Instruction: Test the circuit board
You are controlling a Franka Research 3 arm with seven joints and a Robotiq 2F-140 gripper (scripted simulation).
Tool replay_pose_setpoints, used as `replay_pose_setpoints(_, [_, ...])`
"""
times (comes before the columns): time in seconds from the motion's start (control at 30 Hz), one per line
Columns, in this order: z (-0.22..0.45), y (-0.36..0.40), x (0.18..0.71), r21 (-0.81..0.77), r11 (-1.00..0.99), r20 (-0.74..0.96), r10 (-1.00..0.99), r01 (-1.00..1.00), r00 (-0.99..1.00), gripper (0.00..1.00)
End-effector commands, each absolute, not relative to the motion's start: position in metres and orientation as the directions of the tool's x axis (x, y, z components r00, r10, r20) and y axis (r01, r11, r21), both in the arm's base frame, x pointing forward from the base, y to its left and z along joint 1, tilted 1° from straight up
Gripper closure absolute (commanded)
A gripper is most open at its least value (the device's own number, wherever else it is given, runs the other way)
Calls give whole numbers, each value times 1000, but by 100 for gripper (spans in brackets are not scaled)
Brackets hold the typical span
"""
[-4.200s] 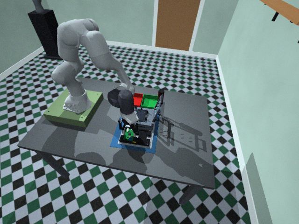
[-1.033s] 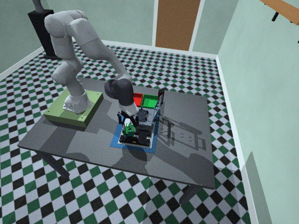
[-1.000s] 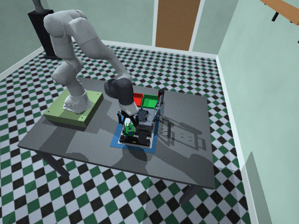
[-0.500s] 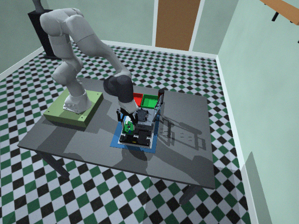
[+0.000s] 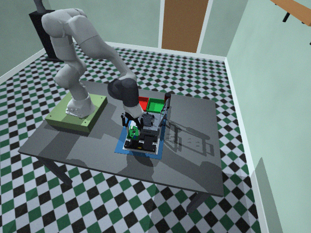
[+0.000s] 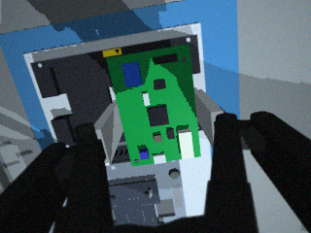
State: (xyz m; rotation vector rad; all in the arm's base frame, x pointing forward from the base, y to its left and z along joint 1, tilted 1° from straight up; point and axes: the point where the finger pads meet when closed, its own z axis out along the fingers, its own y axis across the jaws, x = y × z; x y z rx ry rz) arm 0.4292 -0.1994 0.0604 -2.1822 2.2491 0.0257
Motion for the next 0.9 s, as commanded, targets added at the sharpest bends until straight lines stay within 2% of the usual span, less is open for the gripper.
replay_pose_setpoints(0.0, [62, -199, 430, 6, 42, -16, -999, -999, -43, 54])
replay_pose_setpoints(0.43, [62, -193, 432, 6, 44, -16, -999, -999, -45, 54])
replay_pose_setpoints(0.87, [66, -151, 448, 6, 44, -16, -999, -999, -45, 54])
